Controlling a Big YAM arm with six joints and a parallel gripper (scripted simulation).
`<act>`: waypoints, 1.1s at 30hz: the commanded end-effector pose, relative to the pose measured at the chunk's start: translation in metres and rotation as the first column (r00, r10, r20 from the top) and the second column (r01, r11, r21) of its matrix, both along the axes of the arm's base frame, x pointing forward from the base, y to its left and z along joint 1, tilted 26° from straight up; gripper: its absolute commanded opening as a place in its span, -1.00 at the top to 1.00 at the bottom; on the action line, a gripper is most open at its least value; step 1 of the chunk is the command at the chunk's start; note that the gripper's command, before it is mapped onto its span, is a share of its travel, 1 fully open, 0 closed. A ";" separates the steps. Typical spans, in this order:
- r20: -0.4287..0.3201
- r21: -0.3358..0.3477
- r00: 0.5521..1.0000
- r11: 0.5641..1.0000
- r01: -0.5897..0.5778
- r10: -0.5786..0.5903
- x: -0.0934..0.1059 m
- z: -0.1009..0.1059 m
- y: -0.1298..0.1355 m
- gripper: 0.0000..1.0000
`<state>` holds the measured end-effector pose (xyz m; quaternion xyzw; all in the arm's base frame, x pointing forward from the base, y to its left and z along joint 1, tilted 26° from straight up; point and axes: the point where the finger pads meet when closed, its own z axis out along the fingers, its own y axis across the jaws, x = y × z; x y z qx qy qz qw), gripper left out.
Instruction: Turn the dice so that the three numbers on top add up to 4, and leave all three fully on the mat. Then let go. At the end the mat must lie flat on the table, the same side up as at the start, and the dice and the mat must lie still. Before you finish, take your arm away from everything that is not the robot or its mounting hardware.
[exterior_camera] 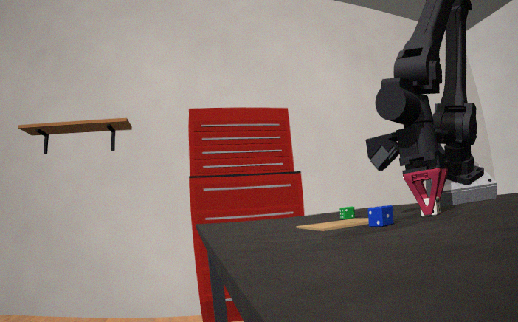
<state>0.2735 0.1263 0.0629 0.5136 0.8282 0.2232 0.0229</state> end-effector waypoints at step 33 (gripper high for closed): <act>0.082 0.011 0.997 1.000 -0.004 0.003 -0.010 0.118 -0.032 0.49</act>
